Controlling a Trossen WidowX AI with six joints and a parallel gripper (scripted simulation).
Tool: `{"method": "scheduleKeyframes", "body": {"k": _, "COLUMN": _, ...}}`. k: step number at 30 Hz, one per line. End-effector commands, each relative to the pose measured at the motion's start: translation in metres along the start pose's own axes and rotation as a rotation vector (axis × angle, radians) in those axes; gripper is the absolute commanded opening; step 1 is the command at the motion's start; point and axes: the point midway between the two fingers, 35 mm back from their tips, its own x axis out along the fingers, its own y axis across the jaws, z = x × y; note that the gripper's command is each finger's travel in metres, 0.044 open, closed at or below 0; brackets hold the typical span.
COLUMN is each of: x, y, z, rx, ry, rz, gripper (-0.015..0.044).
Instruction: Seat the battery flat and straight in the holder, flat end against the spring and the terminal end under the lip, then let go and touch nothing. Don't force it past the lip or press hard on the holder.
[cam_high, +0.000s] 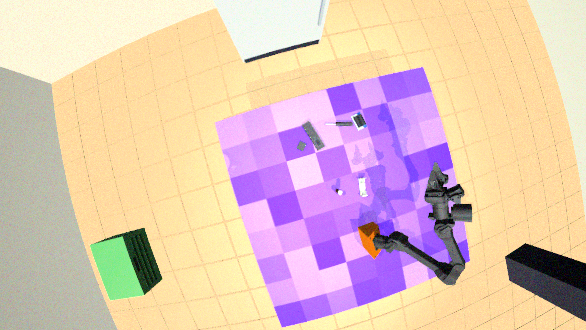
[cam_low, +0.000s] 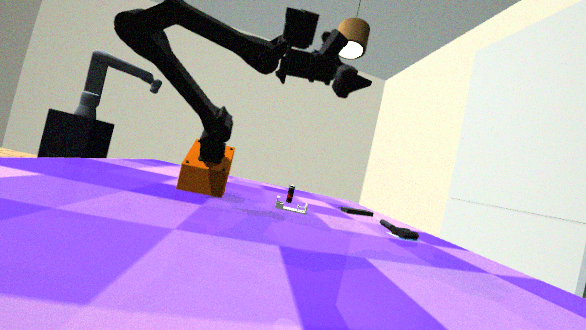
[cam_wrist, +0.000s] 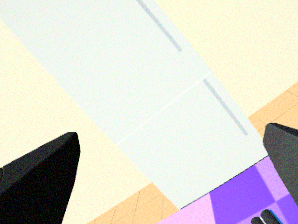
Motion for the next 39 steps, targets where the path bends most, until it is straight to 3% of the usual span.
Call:
{"method": "scheduleKeyframes", "body": {"k": 1, "x": 0.002, "y": 0.000, "z": -0.002, "rx": 0.002, "ry": 0.012, "rz": -0.001, "gripper": 0.0374}}
{"method": "scheduleKeyframes", "body": {"k": 8, "x": 0.044, "y": 0.013, "z": -0.100, "rx": 0.030, "ry": 0.470, "rz": -0.055, "gripper": 0.0190}}
{"method": "scheduleKeyframes", "body": {"k": 15, "x": 0.045, "y": 0.032, "z": -0.206, "rx": -0.074, "ry": 0.956, "rz": -0.135, "gripper": 0.0006}}
{"method": "scheduleKeyframes", "body": {"k": 22, "x": 0.014, "y": 0.044, "z": -0.287, "rx": -0.320, "ry": 1.386, "rz": -0.225, "gripper": 0.0000}}
{"method": "scheduleKeyframes", "body": {"k": 29, "x": -0.024, "y": 0.047, "z": -0.336, "rx": -0.690, "ry": 1.721, "rz": -0.303, "gripper": 0.0000}}
{"method": "scheduleKeyframes", "body": {"k": 39, "x": -0.028, "y": 0.043, "z": -0.345, "rx": -0.731, "ry": 1.747, "rz": -0.309, "gripper": 0.0000}}
